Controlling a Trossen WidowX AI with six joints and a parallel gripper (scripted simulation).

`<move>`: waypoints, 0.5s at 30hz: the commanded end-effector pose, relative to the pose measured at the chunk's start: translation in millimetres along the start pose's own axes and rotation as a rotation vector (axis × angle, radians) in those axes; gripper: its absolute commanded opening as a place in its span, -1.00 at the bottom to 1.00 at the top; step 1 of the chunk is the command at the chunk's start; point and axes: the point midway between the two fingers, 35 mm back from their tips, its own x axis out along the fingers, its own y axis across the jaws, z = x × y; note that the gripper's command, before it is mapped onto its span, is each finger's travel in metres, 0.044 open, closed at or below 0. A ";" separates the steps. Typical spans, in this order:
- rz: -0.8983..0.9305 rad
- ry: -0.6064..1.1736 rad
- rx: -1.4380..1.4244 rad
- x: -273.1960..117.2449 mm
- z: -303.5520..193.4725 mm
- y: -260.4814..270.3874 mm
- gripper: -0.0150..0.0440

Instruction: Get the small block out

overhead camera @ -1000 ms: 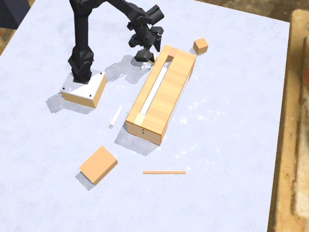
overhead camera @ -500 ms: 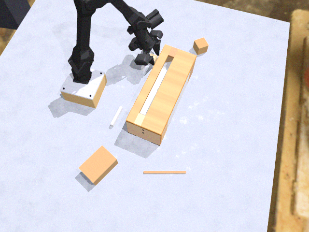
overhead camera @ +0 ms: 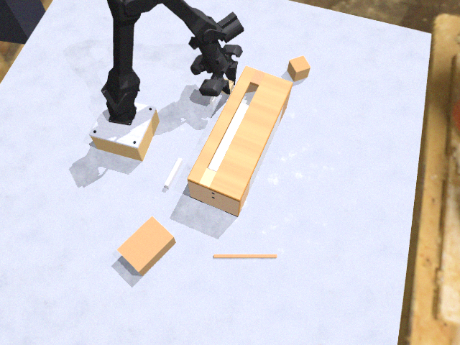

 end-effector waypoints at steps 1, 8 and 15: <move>-0.018 0.003 0.001 -23.0 -11.2 -4.6 -0.49; -0.020 0.004 0.000 -47.7 -21.1 -3.1 -0.49; -0.053 -0.011 -0.064 -60.0 -29.8 8.6 -0.49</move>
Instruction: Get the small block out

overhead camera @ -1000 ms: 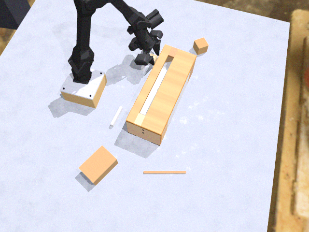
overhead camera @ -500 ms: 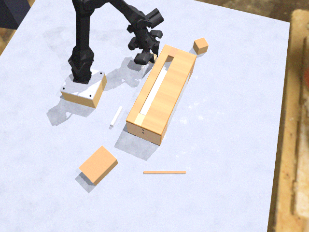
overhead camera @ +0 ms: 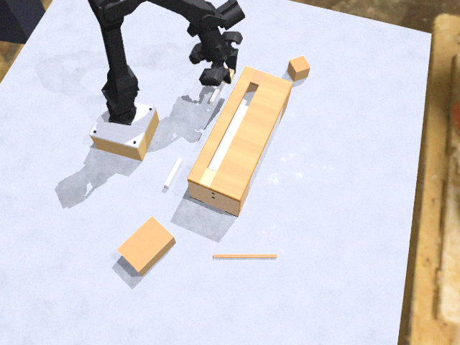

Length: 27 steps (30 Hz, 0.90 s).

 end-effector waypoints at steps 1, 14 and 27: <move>-0.031 -0.008 -0.048 -12.8 -7.7 9.8 -0.49; -0.141 -0.006 -0.244 -49.7 -22.3 44.1 -0.49; -0.245 0.061 -0.452 -85.1 -24.9 75.9 -0.49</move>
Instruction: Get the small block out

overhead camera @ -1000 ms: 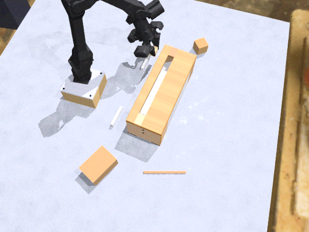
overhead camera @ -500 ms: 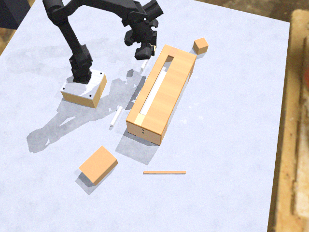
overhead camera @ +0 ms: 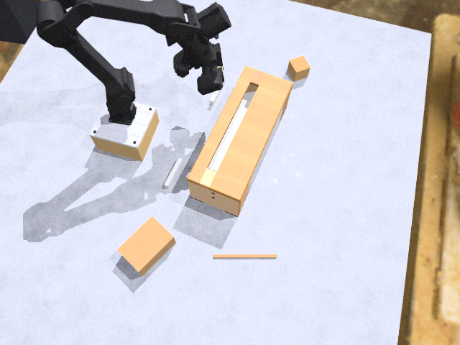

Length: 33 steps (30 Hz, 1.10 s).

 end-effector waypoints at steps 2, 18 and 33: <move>-0.038 0.033 -0.096 -16.6 6.2 7.5 -0.49; -0.046 0.045 -0.122 -20.9 7.7 9.4 -0.49; -0.046 0.045 -0.122 -20.9 7.7 9.4 -0.49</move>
